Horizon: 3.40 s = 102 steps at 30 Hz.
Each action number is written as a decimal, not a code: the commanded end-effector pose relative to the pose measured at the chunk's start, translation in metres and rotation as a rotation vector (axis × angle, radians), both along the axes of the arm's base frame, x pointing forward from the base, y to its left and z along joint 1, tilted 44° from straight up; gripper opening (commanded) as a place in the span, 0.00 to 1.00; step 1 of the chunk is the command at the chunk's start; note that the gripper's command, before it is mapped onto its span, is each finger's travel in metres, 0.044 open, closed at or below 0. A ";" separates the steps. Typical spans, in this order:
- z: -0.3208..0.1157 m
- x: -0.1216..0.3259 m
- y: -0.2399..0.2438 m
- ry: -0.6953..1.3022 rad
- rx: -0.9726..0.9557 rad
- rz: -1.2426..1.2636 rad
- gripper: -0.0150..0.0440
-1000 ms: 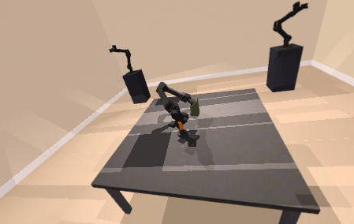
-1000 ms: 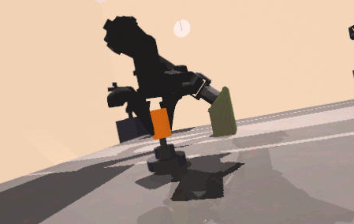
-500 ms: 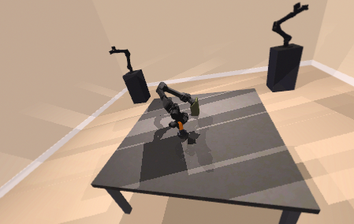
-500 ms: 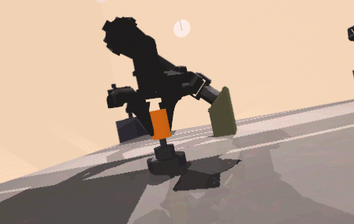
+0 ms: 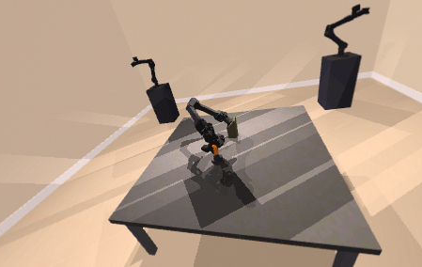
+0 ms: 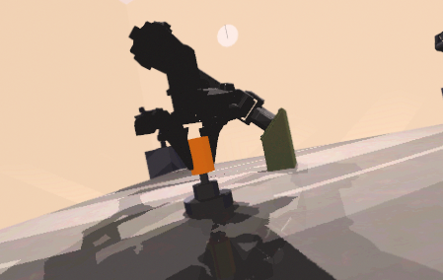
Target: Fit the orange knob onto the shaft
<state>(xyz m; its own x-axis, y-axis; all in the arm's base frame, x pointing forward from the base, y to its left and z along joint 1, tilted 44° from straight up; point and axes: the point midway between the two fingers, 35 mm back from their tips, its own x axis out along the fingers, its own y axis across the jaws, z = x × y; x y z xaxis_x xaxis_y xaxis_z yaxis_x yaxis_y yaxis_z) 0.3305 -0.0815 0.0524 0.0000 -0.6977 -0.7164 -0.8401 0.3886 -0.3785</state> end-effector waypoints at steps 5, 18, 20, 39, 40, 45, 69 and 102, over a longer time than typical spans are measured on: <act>0.003 0.001 0.003 0.109 -0.002 0.123 0.25; 0.001 0.002 0.001 0.138 -0.002 0.152 0.25; 0.000 0.002 0.001 0.138 -0.002 0.152 0.25; 0.001 0.002 -0.001 0.138 -0.002 0.152 0.25; 0.001 0.002 0.000 0.138 -0.002 0.152 0.25; 0.002 0.002 0.003 0.144 -0.002 0.159 0.25; 0.003 0.003 0.002 0.284 -0.003 0.302 0.25; 0.001 0.003 0.002 0.431 -0.004 0.452 0.25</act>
<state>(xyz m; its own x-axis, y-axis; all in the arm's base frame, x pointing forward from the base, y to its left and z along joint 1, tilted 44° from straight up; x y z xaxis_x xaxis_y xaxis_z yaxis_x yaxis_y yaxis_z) 0.3329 -0.0803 0.0536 0.0032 -0.6977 -0.7164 -0.9990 -0.0336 0.0283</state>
